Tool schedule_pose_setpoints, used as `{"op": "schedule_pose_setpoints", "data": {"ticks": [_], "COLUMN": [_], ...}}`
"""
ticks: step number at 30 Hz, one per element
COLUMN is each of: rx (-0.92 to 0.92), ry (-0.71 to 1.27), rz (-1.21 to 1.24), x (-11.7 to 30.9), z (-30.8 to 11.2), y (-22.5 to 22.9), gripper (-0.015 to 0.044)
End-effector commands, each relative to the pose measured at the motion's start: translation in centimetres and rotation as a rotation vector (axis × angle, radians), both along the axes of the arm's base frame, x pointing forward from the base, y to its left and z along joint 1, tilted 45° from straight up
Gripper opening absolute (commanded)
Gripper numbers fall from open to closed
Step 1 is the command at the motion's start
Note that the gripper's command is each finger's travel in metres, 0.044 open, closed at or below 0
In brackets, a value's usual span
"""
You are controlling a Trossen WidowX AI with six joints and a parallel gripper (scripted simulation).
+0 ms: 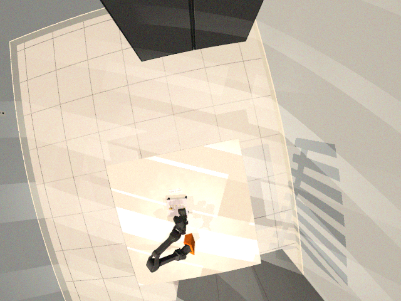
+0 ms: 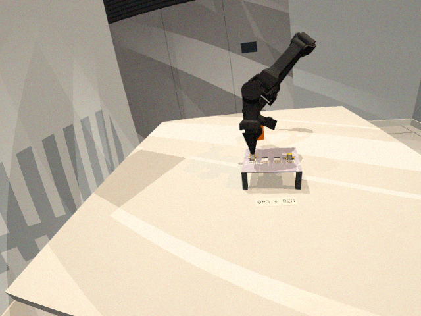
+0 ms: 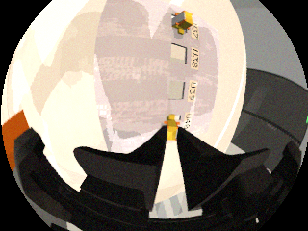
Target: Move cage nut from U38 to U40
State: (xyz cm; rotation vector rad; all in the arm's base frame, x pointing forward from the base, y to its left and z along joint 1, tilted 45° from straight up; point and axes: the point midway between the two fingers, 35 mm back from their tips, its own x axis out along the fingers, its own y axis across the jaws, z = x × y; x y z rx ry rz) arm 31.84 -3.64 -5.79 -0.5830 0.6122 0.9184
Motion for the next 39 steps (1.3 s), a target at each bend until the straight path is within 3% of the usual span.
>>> {"op": "schedule_pose_setpoints", "data": {"ticks": [1, 39], "rx": [0.000, 0.007], "ry": [0.002, 0.023], "rz": [0.006, 0.027], "x": [0.05, 0.19], "z": [0.02, 0.04], "y": [-0.03, -0.10], "gripper": [0.0028, 0.0028]}}
